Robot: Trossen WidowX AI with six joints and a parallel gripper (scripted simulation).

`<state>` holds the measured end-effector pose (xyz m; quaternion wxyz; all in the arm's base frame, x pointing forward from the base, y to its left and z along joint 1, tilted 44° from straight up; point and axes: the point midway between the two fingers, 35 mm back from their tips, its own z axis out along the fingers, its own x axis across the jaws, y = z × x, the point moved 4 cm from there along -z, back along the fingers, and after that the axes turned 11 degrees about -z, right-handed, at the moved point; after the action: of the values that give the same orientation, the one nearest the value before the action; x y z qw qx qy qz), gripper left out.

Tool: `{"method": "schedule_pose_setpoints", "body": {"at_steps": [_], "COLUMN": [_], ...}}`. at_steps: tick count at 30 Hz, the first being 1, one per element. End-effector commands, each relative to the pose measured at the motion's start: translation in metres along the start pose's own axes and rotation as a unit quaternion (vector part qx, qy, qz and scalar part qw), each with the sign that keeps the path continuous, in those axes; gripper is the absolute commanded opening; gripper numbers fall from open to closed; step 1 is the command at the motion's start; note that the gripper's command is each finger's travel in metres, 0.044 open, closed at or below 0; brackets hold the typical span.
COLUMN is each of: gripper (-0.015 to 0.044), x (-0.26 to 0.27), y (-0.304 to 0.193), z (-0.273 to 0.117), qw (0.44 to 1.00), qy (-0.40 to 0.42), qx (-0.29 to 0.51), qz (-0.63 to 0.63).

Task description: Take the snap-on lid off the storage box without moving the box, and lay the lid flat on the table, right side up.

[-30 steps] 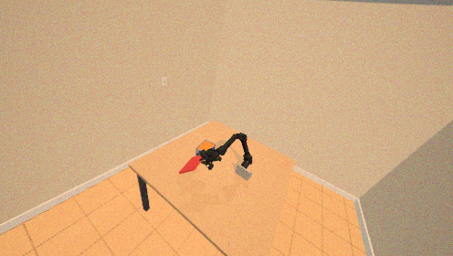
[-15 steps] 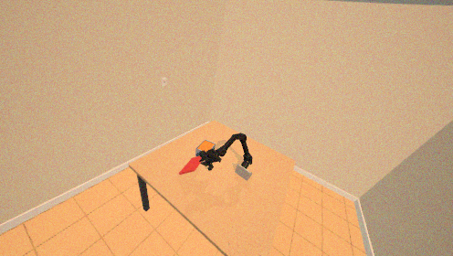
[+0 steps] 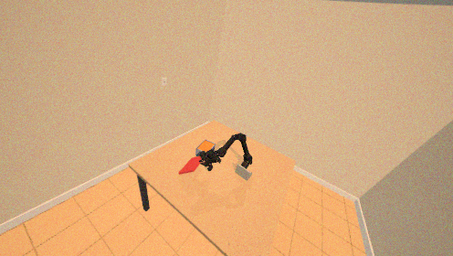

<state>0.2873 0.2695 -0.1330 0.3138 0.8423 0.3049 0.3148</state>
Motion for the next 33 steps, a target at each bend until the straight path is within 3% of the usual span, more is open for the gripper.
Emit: {"method": "schedule_pose_setpoints", "body": {"at_steps": [1, 33], "gripper": [0.0, 0.0], "x": [-0.01, -0.03], "y": [0.0, -0.003], "z": [0.006, 0.023], "qw": [1.0, 1.0], "qy": [-0.009, -0.009], "qx": [-0.002, -0.003], "qz": [-0.005, -0.005]}}
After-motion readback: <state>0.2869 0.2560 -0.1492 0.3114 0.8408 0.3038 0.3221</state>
